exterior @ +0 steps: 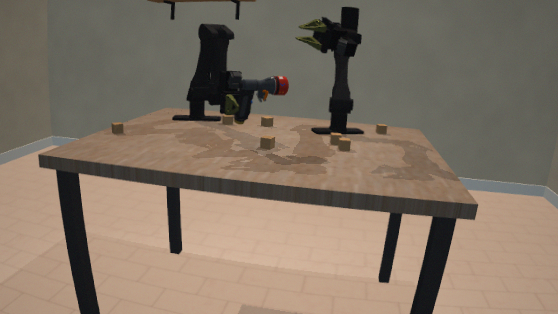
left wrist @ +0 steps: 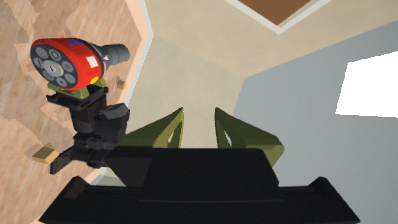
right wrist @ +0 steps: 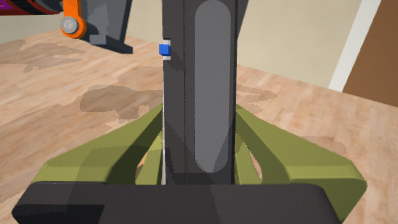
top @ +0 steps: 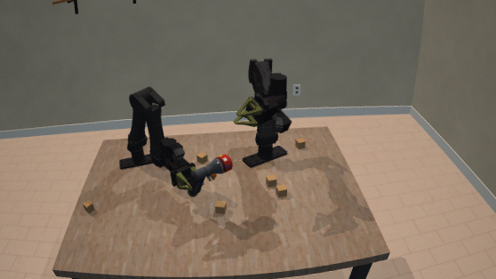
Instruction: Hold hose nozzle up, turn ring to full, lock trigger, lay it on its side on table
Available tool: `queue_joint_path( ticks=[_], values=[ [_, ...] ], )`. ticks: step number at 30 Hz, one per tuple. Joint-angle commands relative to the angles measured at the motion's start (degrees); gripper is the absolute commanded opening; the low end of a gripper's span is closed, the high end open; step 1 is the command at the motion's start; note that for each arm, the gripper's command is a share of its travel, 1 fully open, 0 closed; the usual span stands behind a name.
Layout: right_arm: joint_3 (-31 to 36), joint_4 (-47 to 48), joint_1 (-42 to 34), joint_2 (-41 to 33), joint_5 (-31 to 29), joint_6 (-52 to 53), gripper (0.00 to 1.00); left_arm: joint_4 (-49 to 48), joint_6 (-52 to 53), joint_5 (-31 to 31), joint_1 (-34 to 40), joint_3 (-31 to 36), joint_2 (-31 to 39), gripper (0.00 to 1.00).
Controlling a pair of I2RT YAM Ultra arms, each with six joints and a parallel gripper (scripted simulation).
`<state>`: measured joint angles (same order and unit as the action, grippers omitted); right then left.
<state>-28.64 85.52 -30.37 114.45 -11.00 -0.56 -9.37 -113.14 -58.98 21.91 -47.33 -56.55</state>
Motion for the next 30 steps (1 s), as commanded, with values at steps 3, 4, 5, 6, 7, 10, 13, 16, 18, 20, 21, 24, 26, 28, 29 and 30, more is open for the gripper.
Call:
queue_joint_path(
  ticks=[3,4,5,6,7,10,13,16,18,20,21,24,26,28,29,30],
  values=[
    [-2.08,4.48,-0.05,-1.53,0.06,0.42,0.36,15.71,1.89,3.13,1.78,-5.58,-0.58,0.37],
    [-2.08,4.48,-0.05,-1.53,0.06,0.42,0.36,15.71,1.89,3.13,1.78,-5.58,-0.58,0.37],
    [-2.08,4.48,-0.05,-1.53,0.06,0.42,0.36,21.47,5.34,6.94,3.21,-7.73,-2.94,0.37],
    [-2.08,4.48,-0.05,-1.53,0.06,0.42,0.36,21.65,7.75,10.41,4.49,-10.08,-3.37,0.37],
    [-2.08,4.48,-0.05,-1.53,0.06,0.42,0.36,23.74,9.63,12.67,5.76,-10.53,-3.73,0.37],
    [-2.08,4.48,-0.05,-1.53,0.06,0.42,0.36,31.46,13.40,18.68,10.05,-13.26,-6.97,0.37],
    [-2.08,4.48,-0.05,-1.53,0.06,0.42,0.36,37.76,16.78,24.11,14.10,-14.78,-10.30,0.37],
    [-2.08,4.48,-0.05,-1.53,0.06,0.42,0.36,42.45,17.28,28.66,17.42,-18.76,-13.21,0.37],
    [-2.08,4.48,-0.05,-1.53,0.06,0.42,0.36,44.17,17.59,30.03,19.53,-20.05,-15.86,0.37],
    [-2.08,4.48,-0.05,-1.53,0.06,0.42,0.36,44.90,17.62,31.11,20.29,-23.28,-16.49,0.37],
    [-2.08,4.48,-0.05,-1.53,0.06,0.42,0.36,44.90,17.62,31.11,20.29,-23.28,-16.49,0.37],
    [-2.08,4.48,-0.05,-1.53,0.06,0.42,0.36,49.97,19.23,35.32,23.22,-29.60,-19.51,0.37],
    [-2.08,4.48,-0.05,-1.53,0.06,0.42,0.36,54.85,21.71,39.86,25.64,-33.81,-21.39,0.37],
    [-2.08,4.48,-0.05,-1.53,0.06,0.42,0.36,55.40,21.27,39.78,26.32,-36.28,-22.51,0.37],
    [-2.08,4.48,-0.05,-1.53,0.06,0.42,0.36,56.79,21.91,40.71,26.97,-36.50,-23.19,0.37],
    [-2.08,4.48,-0.05,-1.53,0.06,0.42,0.36,58.77,23.07,42.51,28.31,-38.66,-24.25,0.37]
  ],
)
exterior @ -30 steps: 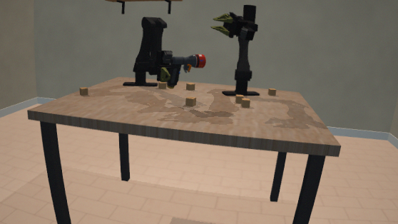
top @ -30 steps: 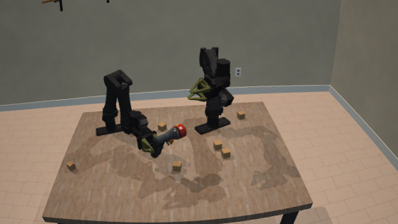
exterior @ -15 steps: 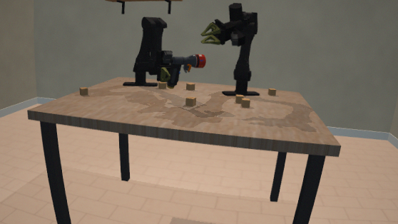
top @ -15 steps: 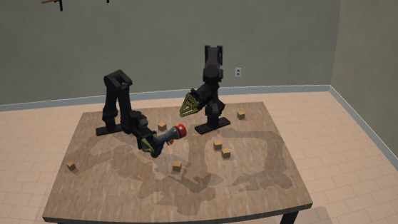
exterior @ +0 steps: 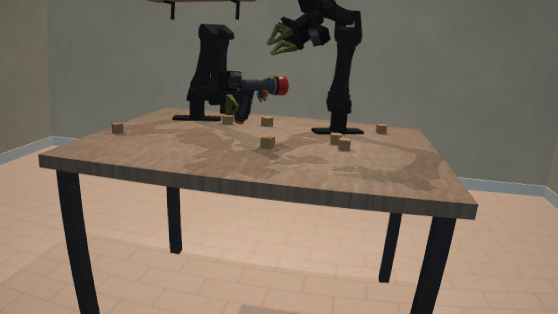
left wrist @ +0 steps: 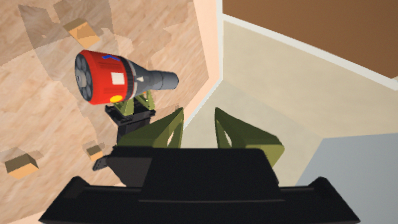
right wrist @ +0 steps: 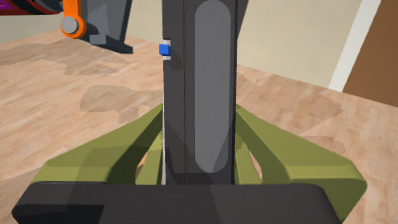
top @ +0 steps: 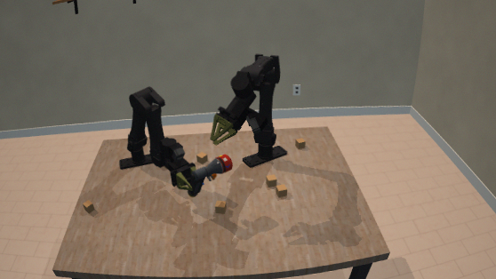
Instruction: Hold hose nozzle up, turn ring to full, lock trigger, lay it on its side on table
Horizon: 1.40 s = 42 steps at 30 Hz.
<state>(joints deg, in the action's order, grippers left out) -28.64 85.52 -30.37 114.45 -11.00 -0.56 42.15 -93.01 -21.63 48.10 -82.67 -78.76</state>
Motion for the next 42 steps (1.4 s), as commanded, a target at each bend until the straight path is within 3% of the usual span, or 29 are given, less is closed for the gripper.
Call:
queue_joint_path(
  ticks=[1,8,14,19,23,33,42],
  values=[
    [-2.08,4.48,-0.05,-1.53,0.06,0.42,0.36,9.65,4.34,7.24,3.21,-4.36,-2.81,0.37],
    [-2.08,4.48,-0.05,-1.53,0.06,0.42,0.36,15.80,6.63,12.59,7.32,-9.29,-6.60,0.37],
    [-2.08,4.48,-0.05,-1.53,0.06,0.42,0.36,28.61,13.14,25.15,14.36,-16.49,-11.77,0.37],
    [-2.08,4.48,-0.05,-1.53,0.06,0.42,0.36,36.23,16.31,32.22,20.11,-20.44,-16.51,0.37],
    [-2.08,4.48,-0.05,-1.53,0.06,0.42,0.36,41.96,17.53,37.59,24.31,-27.92,-20.91,0.37],
    [-2.08,4.48,-0.05,-1.53,0.06,0.42,0.36,43.86,15.15,37.16,26.66,-32.05,-24.90,0.37],
    [-2.08,4.48,-0.05,-1.53,0.06,0.42,0.36,44.21,15.66,37.67,25.27,-32.54,-22.61,0.37]
  ],
)
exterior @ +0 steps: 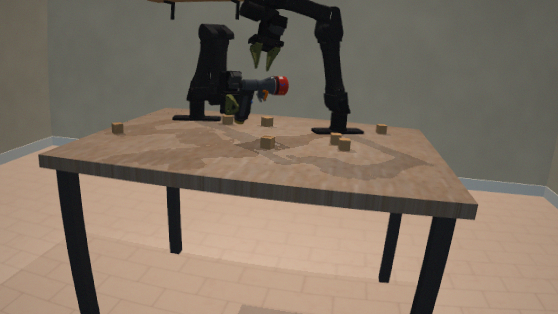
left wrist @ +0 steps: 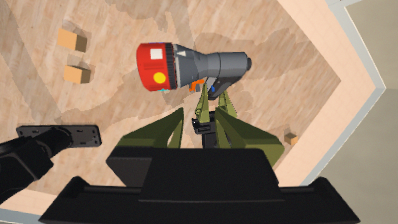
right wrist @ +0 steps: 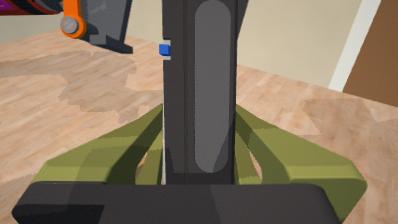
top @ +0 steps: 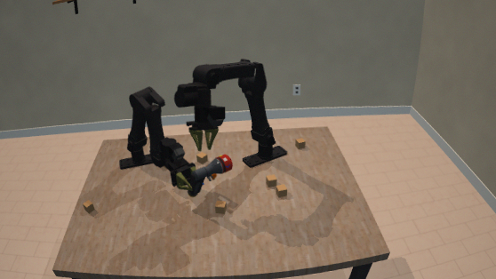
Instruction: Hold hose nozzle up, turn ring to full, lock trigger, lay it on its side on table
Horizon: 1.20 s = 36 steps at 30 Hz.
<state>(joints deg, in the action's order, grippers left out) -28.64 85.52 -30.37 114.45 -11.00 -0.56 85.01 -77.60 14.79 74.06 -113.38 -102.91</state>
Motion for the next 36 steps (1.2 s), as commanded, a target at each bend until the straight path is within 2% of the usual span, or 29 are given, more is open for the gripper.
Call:
queue_joint_path(
  ticks=[1,2,4,15,36],
  values=[
    [-2.08,4.48,-0.05,-1.53,0.06,0.42,0.36,1.41,0.33,1.21,0.05,-1.55,0.55,0.37],
    [-2.08,4.48,-0.05,-1.53,0.06,0.42,0.36,1.36,0.33,1.21,0.30,-1.91,0.93,0.37],
    [-2.08,4.48,-0.05,-1.53,0.06,0.42,0.36,-1.08,0.43,1.22,-0.88,1.44,1.75,0.37],
    [-2.08,4.48,-0.05,-1.53,0.06,0.42,0.36,-5.69,1.38,1.10,-1.57,5.88,2.22,0.37],
    [-2.08,4.48,-0.05,-1.53,0.06,0.42,0.36,-12.53,2.82,0.77,-2.99,12.39,2.52,0.37]
  ],
)
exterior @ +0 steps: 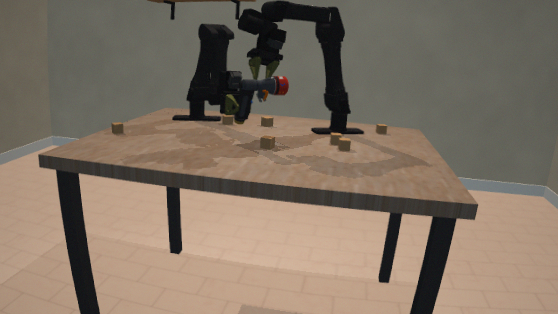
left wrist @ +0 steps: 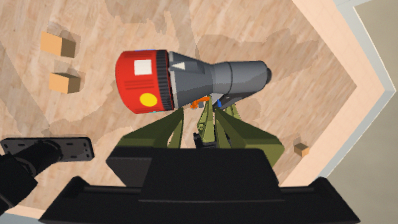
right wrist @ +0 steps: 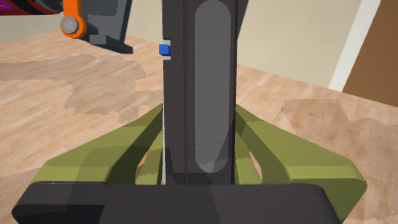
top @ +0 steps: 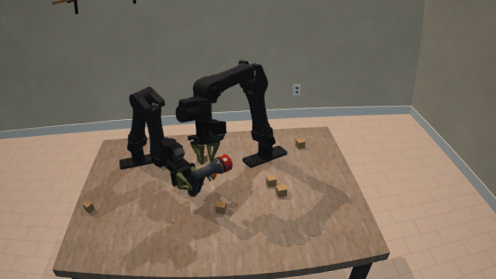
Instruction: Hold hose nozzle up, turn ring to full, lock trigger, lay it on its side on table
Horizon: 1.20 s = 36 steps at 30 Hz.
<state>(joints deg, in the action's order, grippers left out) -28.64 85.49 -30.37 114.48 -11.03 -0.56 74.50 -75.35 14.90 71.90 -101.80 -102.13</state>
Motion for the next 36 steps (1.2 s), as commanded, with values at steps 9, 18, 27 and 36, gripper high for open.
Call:
queue_joint_path(
  ticks=[9,18,27,36],
  values=[
    [-2.03,4.51,-0.03,-1.58,0.34,0.42,0.36,-4.34,1.06,0.50,-1.23,2.11,1.02,0.37],
    [-2.05,4.51,-0.04,-1.39,0.48,0.32,0.36,-4.93,1.11,0.54,-1.29,2.10,1.00,0.37],
    [-2.05,4.51,-0.04,-1.39,0.48,0.32,0.36,-5.31,1.17,0.61,-1.31,2.95,0.82,0.37],
    [-2.04,4.51,-0.05,-1.39,0.77,0.35,0.36,-6.52,1.43,0.55,-1.36,0.46,-1.14,0.37]
  ],
)
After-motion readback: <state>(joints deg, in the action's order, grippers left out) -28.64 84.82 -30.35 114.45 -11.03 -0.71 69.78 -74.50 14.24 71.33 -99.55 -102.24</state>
